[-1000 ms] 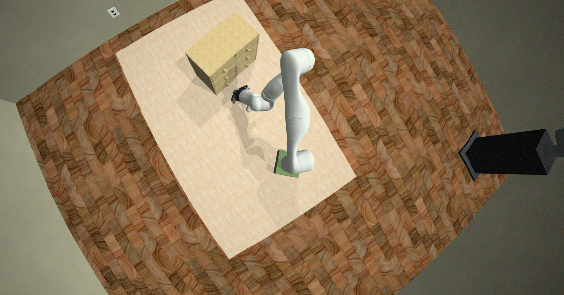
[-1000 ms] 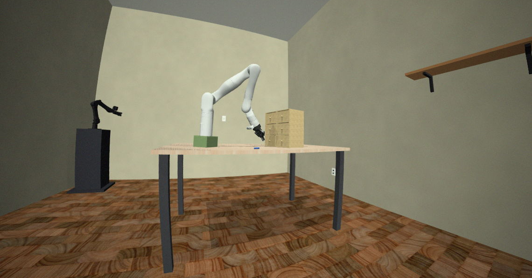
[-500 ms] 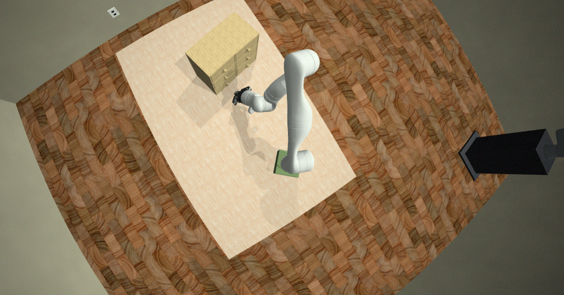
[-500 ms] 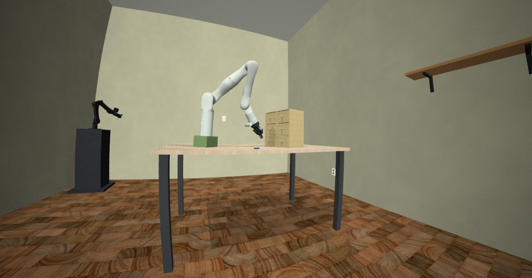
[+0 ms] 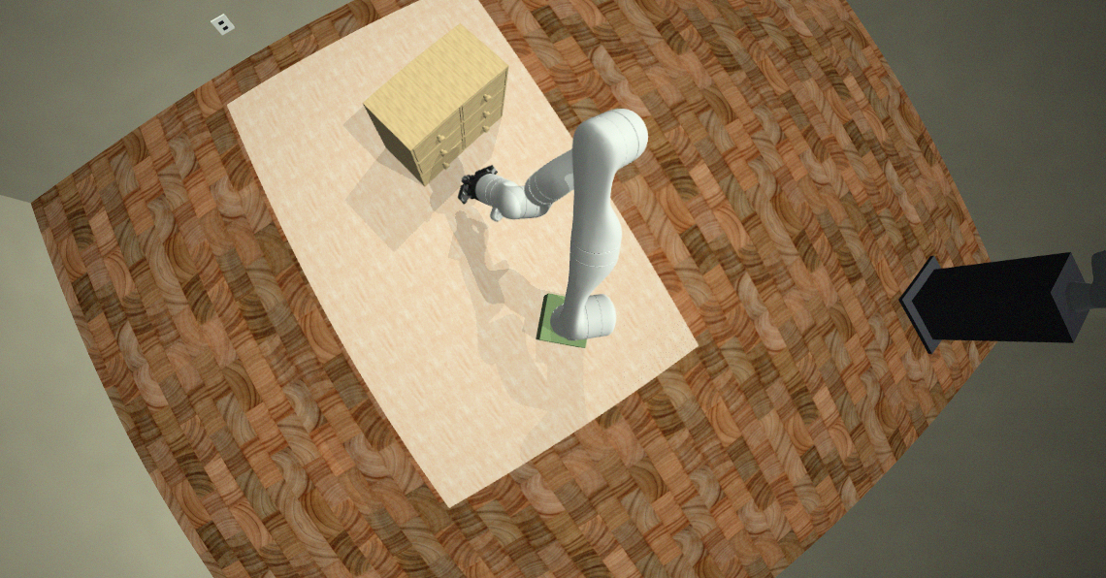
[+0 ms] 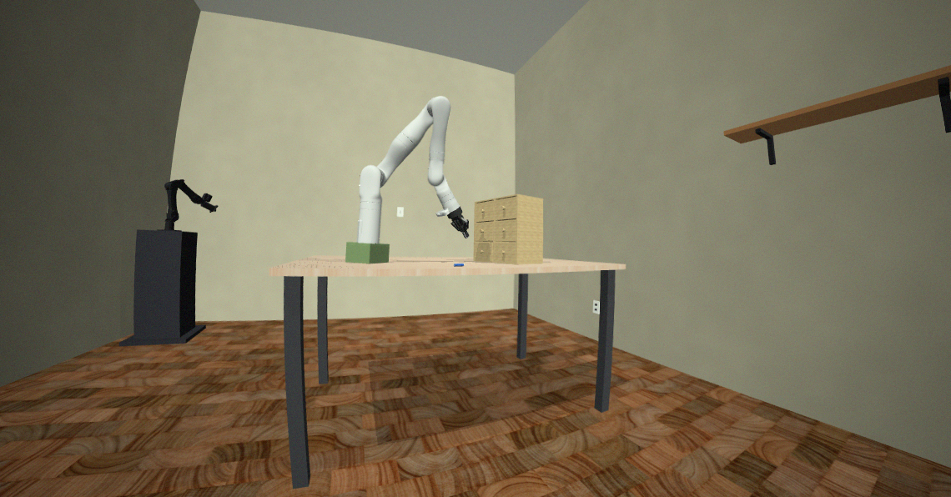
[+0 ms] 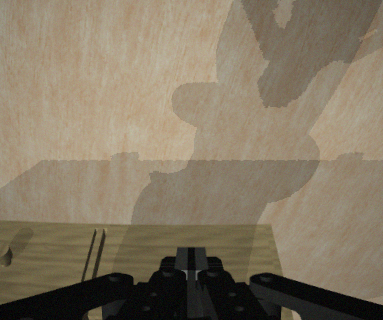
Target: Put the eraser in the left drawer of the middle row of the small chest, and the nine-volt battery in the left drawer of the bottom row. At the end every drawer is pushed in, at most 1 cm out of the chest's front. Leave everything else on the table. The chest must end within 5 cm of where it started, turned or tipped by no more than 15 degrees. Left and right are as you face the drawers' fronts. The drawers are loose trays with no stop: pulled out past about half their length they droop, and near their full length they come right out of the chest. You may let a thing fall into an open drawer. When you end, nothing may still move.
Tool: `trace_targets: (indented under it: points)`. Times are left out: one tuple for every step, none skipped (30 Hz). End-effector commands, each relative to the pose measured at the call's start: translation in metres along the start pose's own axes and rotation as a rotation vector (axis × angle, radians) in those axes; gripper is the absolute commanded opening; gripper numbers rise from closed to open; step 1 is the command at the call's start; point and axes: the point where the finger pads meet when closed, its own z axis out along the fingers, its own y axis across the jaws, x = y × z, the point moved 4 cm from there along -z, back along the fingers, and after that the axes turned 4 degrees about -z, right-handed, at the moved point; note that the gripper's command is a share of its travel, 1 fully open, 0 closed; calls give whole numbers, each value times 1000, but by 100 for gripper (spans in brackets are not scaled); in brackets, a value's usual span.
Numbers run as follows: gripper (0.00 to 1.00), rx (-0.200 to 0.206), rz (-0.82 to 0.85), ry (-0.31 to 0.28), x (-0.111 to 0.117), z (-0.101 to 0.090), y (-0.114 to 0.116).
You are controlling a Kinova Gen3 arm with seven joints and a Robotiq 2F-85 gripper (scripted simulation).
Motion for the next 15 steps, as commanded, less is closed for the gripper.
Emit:
trace_targets:
  points:
    - [0,6,-1,-7,-3,-2,-2]
    - [0,6,-1,-7,-3,-2,-2]
    - [0,6,-1,-7,-3,-2,-2]
    - [0,6,-1,-7,-3,-2,-2]
    - [0,6,-1,-7,-3,-2,-2]
    - [0,6,-1,-7,-3,-2,-2]
    - [0,6,-1,-7,-3,-2,-2]
    - [0,6,-1,-6,-3,-2,-2]
    - [0,6,-1,-6,-3,-3,-2]
    - [0,6,-1,-6,-3,-3,-2]
    - [0,6,-1,-5,-3,-3,-2]
    - [0,6,-1,-5,-3,-3,-2]
    - [0,6,-1,-4,-3,-3,-2]
    - [0,6,-1,-4,-3,-3,-2]
    - [0,5,-1,-3,-3,-3,-2]
